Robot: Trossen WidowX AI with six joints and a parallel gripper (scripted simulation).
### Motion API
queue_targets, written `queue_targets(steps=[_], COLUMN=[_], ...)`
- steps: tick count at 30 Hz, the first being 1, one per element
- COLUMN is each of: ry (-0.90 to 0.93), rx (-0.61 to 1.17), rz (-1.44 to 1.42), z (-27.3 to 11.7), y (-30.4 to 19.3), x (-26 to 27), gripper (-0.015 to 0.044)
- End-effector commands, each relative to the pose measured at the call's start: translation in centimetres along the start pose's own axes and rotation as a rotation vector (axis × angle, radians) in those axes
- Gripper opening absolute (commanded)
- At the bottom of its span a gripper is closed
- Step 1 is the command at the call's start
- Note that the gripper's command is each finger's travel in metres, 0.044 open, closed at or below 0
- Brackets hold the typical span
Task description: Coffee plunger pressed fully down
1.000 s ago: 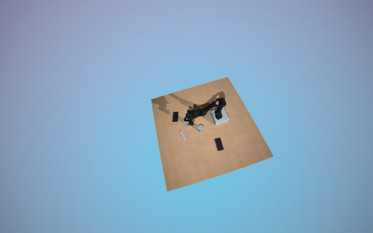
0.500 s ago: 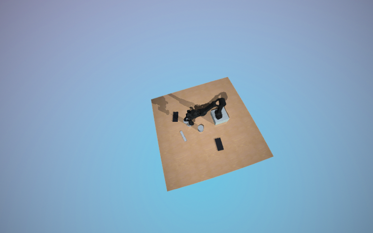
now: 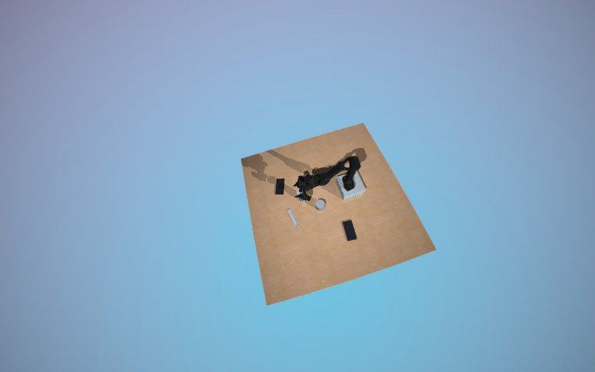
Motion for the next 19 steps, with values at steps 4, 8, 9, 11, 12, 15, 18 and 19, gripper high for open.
queue_targets(steps=[4,8,9,11,12,15,18,19], ry=[0.0,0.002,0.003,0.003,0.003,0.003,0.003,0.003], rx=[0.002,0.012,0.013,0.014,0.014,0.014,0.014,0.014], rz=[0.001,0.003,0.003,0.003,0.003,0.003,0.003,0.003], z=[-2.6,-6.8,-7.4,-7.5,-7.4,-7.3,-7.3,-7.3], y=[2.2,4.5,4.7,4.6,4.4,4.2,4.2,4.2], x=[-0.7,-1.3,-1.4,-1.3,-1.3,-1.3,-1.3,-1.3], gripper=[0.044,0.044,0.044,0.044,0.044,0.044,0.044,0.044])
Point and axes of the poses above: the point midway between the two fingers, 35 mm back from their tips, its own z axis out along the fingers, its own x axis across the jaws, y = z × x, the point moved 1 cm from there along -z, back along the fingers, and after that the axes turned 14 degrees about -z, right-handed, at the moved point
